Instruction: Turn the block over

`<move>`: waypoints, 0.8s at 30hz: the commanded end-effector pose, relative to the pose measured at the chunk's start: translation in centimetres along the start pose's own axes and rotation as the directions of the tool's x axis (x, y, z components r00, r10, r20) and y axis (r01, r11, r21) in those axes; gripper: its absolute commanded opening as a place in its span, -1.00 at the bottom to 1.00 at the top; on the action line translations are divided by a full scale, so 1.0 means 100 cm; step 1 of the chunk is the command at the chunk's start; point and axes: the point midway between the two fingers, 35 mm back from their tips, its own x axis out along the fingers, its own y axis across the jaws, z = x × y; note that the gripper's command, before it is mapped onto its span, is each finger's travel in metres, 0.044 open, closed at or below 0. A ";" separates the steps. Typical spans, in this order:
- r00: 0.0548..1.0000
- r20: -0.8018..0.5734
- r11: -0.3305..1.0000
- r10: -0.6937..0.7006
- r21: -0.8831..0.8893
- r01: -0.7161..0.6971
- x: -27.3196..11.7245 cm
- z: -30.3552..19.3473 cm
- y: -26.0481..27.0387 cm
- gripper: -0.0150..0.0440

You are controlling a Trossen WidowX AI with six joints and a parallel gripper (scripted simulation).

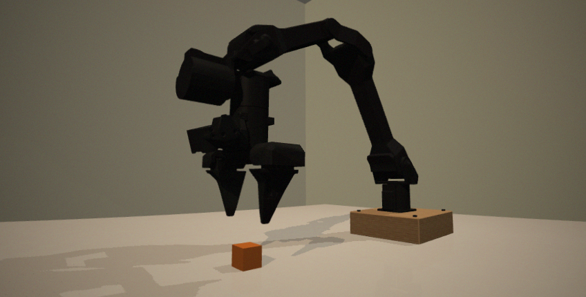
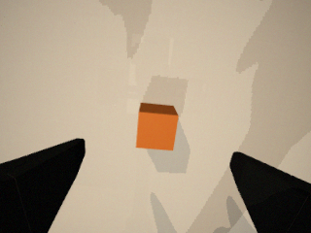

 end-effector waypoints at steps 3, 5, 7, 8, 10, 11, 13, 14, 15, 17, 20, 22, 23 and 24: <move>1.000 -0.007 1.000 0.004 -0.001 -0.004 0.016 -0.002 0.001 1.00; 1.000 -0.007 1.000 0.004 -0.001 -0.004 0.020 -0.002 0.001 1.00; 1.000 -0.007 1.000 0.004 -0.001 -0.004 0.020 -0.002 0.001 1.00; 1.000 -0.007 1.000 0.004 -0.001 -0.004 0.020 -0.002 0.001 1.00; 1.000 -0.007 1.000 0.004 -0.001 -0.004 0.022 -0.002 0.001 1.00; 1.000 -0.007 1.000 0.004 -0.001 -0.004 0.023 -0.002 0.001 1.00; 1.000 -0.007 1.000 0.004 -0.001 -0.004 0.026 -0.002 0.001 1.00; 1.000 -0.007 1.000 0.004 -0.001 -0.004 0.028 -0.002 0.001 1.00; 1.000 -0.007 1.000 0.004 -0.001 -0.004 0.030 -0.002 0.001 1.00; 1.000 -0.007 1.000 0.004 -0.001 -0.004 0.033 -0.002 0.001 1.00; 1.000 -0.007 1.000 0.004 -0.001 -0.004 0.038 -0.002 0.001 1.00; 1.000 -0.007 1.000 0.004 -0.001 -0.004 0.041 -0.002 0.001 1.00; 1.000 -0.007 1.000 0.004 -0.001 -0.004 0.043 -0.002 0.001 1.00; 1.000 -0.007 1.000 0.004 -0.001 -0.004 0.044 -0.002 0.001 1.00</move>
